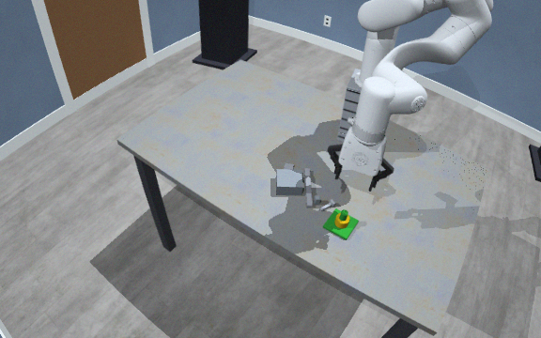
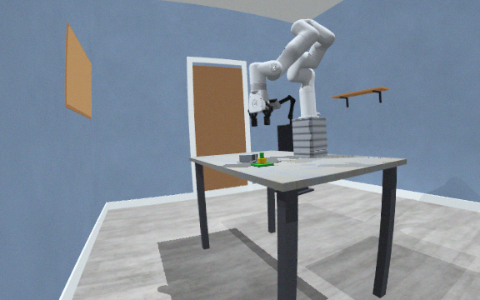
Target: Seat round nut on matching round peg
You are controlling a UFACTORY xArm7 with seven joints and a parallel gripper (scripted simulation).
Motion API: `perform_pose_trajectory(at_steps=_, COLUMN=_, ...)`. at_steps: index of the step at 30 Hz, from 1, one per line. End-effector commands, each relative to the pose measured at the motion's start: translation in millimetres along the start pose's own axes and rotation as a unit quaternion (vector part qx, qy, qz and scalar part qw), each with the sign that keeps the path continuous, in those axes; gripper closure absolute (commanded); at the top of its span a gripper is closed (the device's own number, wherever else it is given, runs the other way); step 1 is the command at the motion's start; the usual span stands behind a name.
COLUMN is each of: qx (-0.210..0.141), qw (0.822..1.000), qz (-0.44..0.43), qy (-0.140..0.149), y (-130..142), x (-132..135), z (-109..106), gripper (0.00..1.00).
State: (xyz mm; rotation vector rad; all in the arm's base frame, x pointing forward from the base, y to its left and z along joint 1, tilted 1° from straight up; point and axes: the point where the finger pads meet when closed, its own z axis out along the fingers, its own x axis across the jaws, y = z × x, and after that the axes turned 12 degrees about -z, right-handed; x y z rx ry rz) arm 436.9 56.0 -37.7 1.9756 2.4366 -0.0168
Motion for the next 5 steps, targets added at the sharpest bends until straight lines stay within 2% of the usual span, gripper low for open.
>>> perform_pose_trajectory(at_steps=1, qx=-0.002, qw=1.0, qz=0.0, qy=0.0, y=1.3, x=-0.3, z=-2.2, gripper=0.0)
perform_pose_trajectory(at_steps=5, qx=-0.002, qw=1.0, qz=0.0, qy=0.0, y=1.3, x=-0.3, z=-2.2, gripper=0.0)
